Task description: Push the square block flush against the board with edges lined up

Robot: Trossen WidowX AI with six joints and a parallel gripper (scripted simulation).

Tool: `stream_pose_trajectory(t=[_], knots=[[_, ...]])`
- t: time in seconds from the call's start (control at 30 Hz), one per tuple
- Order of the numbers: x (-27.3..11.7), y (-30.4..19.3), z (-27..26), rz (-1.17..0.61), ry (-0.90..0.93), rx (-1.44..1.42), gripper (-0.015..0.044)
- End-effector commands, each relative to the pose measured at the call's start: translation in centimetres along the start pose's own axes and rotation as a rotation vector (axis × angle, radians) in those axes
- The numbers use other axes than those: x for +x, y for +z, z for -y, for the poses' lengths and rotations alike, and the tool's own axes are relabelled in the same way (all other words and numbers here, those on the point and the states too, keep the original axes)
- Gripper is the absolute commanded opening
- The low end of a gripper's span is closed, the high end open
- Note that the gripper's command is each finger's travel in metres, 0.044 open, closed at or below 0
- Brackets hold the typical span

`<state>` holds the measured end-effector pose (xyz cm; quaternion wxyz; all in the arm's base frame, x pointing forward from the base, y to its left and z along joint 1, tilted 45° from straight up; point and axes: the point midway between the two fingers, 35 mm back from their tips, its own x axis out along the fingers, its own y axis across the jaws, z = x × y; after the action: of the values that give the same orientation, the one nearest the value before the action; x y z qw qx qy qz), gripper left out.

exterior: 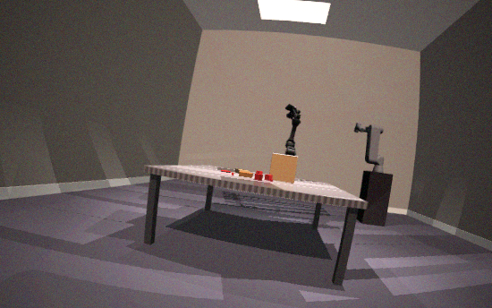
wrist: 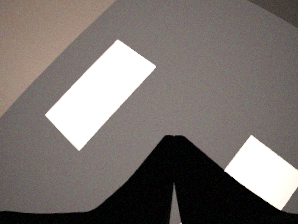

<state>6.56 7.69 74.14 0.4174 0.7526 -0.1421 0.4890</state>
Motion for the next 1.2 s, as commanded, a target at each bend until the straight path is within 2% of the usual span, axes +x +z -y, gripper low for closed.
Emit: stream_pose_trajectory(t=[0.0,0.63,1.17], knots=[[0.2,-2.4,2.3,-0.034,-0.043,-0.124,0.0],[0.7,-4.7,9.2,-0.045,-0.136,-0.493,0.0],[0.7,-7.1,19.5,-0.15,-0.304,-0.805,0.0]])
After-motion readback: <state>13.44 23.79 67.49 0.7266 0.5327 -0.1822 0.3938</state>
